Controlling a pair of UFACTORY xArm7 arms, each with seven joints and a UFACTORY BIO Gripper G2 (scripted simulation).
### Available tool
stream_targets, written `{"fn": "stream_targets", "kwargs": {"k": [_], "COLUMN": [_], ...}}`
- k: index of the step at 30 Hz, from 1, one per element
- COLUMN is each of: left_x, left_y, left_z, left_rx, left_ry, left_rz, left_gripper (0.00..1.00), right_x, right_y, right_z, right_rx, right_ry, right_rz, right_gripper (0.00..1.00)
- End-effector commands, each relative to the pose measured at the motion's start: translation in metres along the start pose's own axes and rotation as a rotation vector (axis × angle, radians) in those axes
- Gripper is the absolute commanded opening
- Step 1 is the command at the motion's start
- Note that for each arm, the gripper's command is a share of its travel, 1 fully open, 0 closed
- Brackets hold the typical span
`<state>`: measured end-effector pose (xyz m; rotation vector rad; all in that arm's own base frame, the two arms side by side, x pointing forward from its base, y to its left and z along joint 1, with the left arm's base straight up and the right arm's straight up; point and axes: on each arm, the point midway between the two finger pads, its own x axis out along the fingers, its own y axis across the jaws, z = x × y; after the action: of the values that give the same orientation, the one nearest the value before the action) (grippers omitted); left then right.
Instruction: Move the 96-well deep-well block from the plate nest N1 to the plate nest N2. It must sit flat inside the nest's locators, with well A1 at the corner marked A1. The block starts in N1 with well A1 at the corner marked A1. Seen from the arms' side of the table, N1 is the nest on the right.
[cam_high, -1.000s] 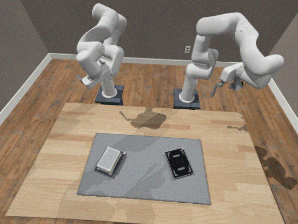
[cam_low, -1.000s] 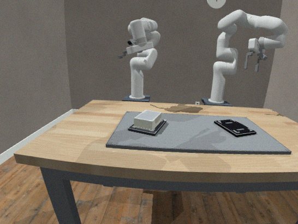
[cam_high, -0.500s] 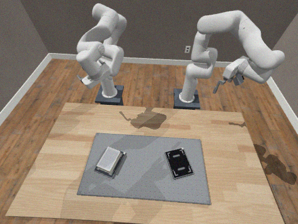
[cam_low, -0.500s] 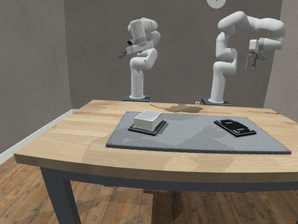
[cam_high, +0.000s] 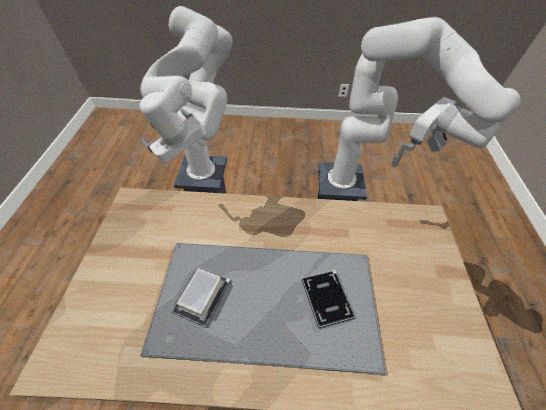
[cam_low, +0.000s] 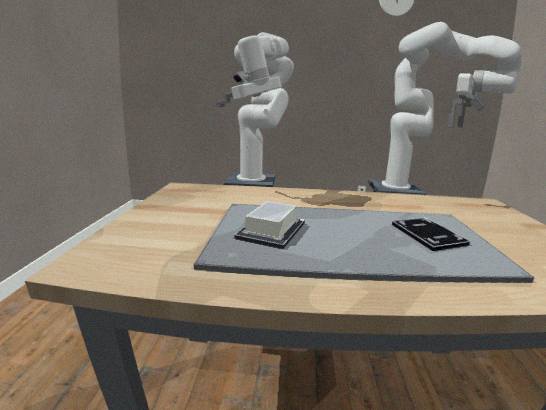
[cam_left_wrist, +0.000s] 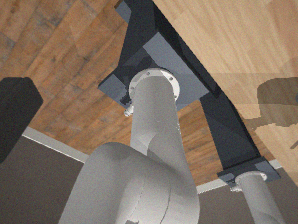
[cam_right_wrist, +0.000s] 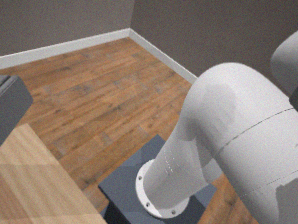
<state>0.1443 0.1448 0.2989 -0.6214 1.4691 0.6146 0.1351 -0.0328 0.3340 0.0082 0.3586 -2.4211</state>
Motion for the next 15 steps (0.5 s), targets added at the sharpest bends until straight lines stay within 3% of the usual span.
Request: {"fn": "stream_targets", "kwargs": {"k": [1,15], "left_x": [-0.0010,-0.0012], "left_y": [0.0030,0.0062], "left_z": [-0.0018,-0.0043], "left_rx": [-0.012,-0.025], "left_ry": [0.003,0.009], "left_rz": [0.004,0.008], "left_gripper": [1.00,1.00], "right_x": [-0.0005,-0.0005], "right_y": [0.0001,0.0001], "right_z": [0.0008,0.0008], "right_rx": [0.002,0.002], "right_ry": [0.003,0.003], "right_rz": [0.001,0.001], "right_gripper": [1.00,1.00]}}
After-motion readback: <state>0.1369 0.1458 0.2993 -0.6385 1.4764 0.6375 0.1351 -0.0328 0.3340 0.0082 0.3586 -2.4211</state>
